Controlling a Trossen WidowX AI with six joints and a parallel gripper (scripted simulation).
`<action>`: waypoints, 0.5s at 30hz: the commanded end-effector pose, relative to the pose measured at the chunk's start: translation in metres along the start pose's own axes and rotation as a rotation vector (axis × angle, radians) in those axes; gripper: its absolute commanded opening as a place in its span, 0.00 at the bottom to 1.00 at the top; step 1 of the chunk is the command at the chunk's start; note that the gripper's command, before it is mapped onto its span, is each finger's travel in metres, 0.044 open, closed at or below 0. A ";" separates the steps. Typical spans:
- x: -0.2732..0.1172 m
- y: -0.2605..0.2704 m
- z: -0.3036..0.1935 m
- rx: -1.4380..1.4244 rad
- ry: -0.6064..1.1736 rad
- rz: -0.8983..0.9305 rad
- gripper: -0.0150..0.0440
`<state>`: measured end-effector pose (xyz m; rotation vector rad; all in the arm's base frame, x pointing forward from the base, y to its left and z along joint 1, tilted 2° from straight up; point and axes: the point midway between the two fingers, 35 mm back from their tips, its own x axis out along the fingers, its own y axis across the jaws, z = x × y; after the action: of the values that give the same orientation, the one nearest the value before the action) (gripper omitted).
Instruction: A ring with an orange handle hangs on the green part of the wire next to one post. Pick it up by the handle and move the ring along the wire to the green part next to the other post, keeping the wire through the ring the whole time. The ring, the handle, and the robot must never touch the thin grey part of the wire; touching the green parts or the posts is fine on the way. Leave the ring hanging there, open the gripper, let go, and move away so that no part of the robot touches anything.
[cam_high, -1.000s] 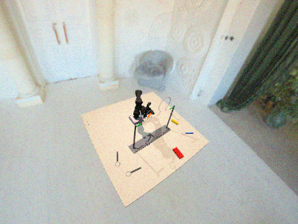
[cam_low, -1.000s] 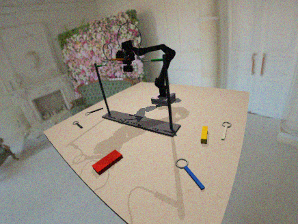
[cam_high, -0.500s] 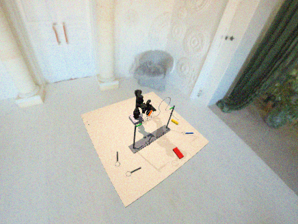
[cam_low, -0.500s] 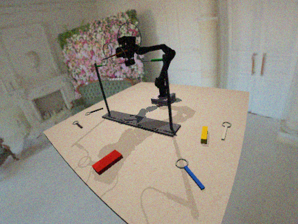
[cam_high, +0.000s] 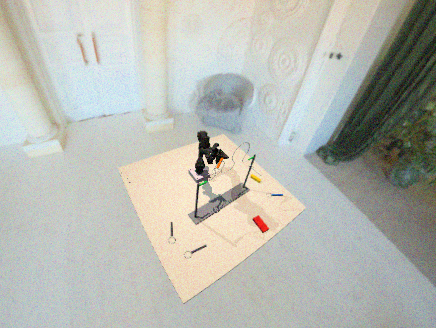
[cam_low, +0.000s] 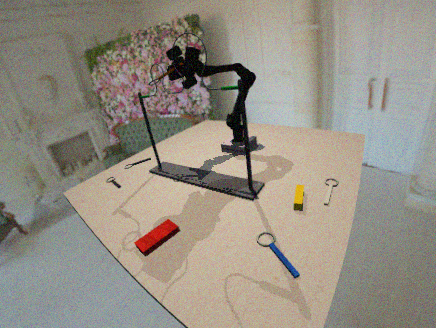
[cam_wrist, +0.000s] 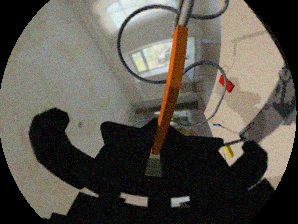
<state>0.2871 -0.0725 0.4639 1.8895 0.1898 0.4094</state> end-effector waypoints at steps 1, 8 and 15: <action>0.000 0.009 0.000 0.022 0.000 0.014 0.00; -0.001 0.013 0.001 0.000 0.000 0.002 0.00; -0.001 0.009 0.002 -0.077 -0.001 -0.035 0.00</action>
<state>0.2866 -0.0788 0.4721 1.8519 0.1951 0.3932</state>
